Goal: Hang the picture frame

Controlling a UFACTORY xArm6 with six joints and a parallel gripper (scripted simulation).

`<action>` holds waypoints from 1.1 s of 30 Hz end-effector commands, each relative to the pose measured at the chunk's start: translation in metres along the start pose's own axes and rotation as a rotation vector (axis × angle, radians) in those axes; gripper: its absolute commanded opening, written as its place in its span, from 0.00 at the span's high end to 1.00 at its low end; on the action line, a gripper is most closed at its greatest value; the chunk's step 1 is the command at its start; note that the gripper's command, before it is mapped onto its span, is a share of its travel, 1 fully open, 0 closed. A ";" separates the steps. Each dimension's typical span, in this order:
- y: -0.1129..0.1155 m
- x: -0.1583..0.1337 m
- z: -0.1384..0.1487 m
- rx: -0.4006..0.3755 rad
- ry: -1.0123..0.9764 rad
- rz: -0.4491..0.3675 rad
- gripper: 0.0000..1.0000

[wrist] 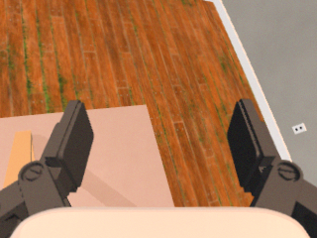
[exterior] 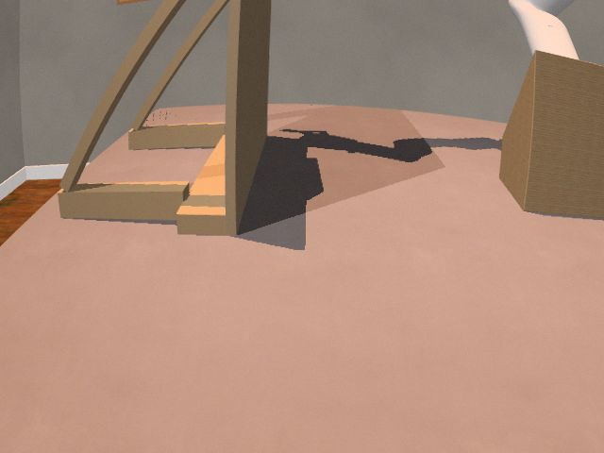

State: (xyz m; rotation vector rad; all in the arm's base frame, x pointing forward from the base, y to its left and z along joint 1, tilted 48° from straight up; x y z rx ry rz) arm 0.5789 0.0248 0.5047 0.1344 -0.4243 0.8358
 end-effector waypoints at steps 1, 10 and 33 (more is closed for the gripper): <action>0.002 0.001 0.001 0.001 0.001 0.004 0.00; 0.048 0.010 -0.032 0.102 0.045 0.044 0.00; 0.162 0.007 -0.103 0.329 0.182 0.146 0.00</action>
Point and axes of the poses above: the point where the finger pads meet when closed, its own y axis back along the fingers, its own z axis across the jaws, x = y × z, the point moved 5 cm from there along y, back along the fingers, and after that the axes turned 5 degrees about -y, right-handed, at the moved point
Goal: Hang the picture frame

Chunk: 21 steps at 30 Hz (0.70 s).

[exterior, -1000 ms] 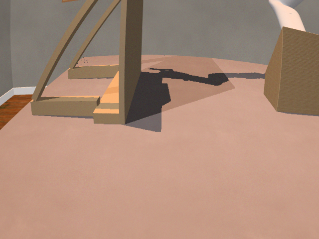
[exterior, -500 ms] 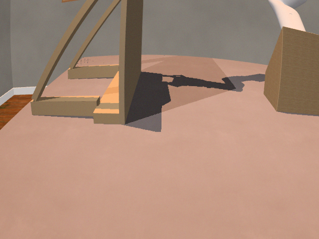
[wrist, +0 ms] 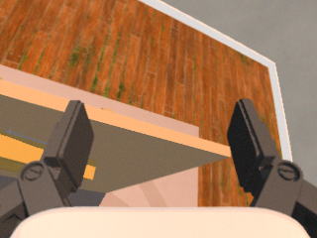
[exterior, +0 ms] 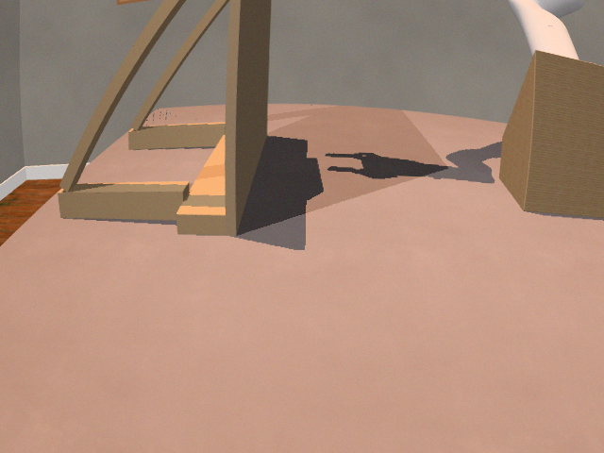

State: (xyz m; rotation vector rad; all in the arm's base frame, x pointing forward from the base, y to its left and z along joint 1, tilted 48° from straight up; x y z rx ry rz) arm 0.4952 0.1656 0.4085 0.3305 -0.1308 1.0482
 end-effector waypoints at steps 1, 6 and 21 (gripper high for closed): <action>0.000 -0.003 -0.009 0.014 0.018 -0.007 0.00; -0.001 -0.022 -0.044 0.065 0.090 -0.043 0.00; -0.016 -0.044 -0.064 0.086 0.139 -0.098 0.00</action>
Point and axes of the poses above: the point where the finger pads meet when closed, its own y axis back along the fingers, its own z axis across the jaws, x = y × z, the point moved 5 cm from there along y, back along the fingers, and after that the axes turned 5 degrees about -y, right-handed, at the moved point
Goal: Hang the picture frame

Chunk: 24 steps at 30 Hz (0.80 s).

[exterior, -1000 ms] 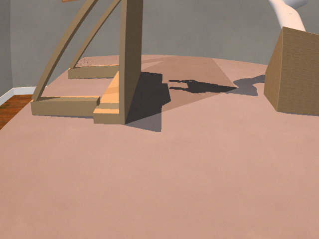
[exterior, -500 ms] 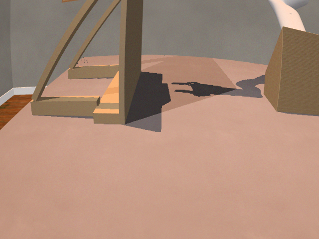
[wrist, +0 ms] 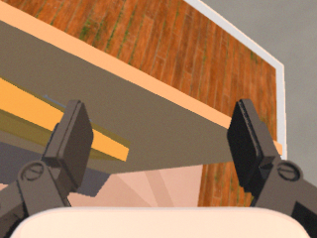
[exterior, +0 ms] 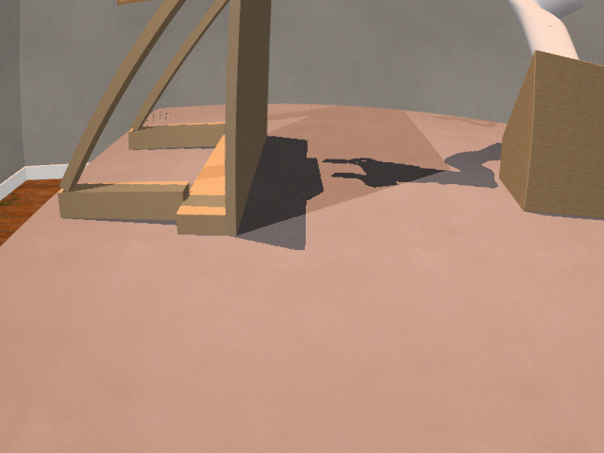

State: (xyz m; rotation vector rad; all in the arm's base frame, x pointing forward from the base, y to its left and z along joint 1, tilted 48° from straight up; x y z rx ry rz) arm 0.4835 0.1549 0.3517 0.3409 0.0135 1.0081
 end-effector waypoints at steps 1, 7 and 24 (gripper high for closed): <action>-0.015 -0.015 -0.017 0.018 0.039 -0.045 0.00; -0.016 -0.017 -0.019 0.021 0.043 -0.050 0.00; -0.011 -0.048 -0.069 0.094 0.047 -0.110 0.00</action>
Point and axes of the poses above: the point where the finger pads meet when closed, its own y axis back along the fingers, its own z axis across the jaws, x = y × z, the point moved 5 cm from there along y, back along the fingers, and after that the axes turned 5 degrees about -y, right-handed, at the moved point
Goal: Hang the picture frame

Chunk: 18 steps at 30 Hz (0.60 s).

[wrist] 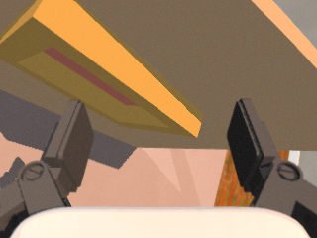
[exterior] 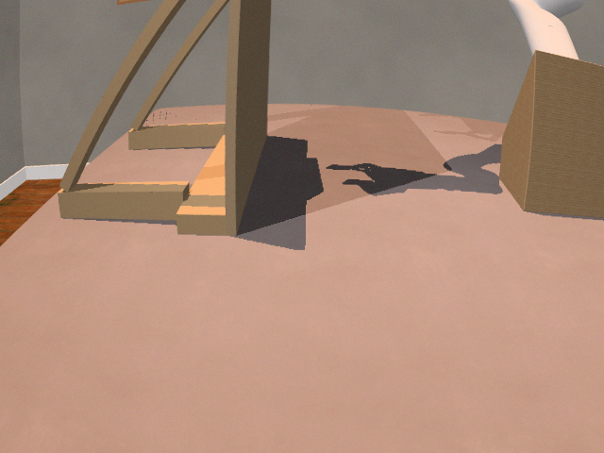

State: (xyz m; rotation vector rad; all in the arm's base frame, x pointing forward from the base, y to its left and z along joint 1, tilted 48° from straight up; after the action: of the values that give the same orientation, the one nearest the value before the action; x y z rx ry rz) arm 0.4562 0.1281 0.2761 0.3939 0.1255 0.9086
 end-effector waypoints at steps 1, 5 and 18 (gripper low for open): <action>0.001 0.000 0.000 0.002 -0.005 0.001 0.00; 0.001 0.000 0.000 0.002 -0.005 0.001 0.00; -0.010 -0.026 -0.013 -0.153 0.223 0.083 0.00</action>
State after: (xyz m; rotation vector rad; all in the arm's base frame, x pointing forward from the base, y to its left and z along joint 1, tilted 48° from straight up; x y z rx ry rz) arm 0.4488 0.1142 0.2648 0.2548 0.2010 0.9772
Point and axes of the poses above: the point where the finger pads meet when closed, its own y axis back along the fingers, its own z axis across the jaws, x = y × z, the point moved 5 cm from there along y, back along the fingers, and after that the axes turned 5 degrees about -y, right-handed, at the moved point
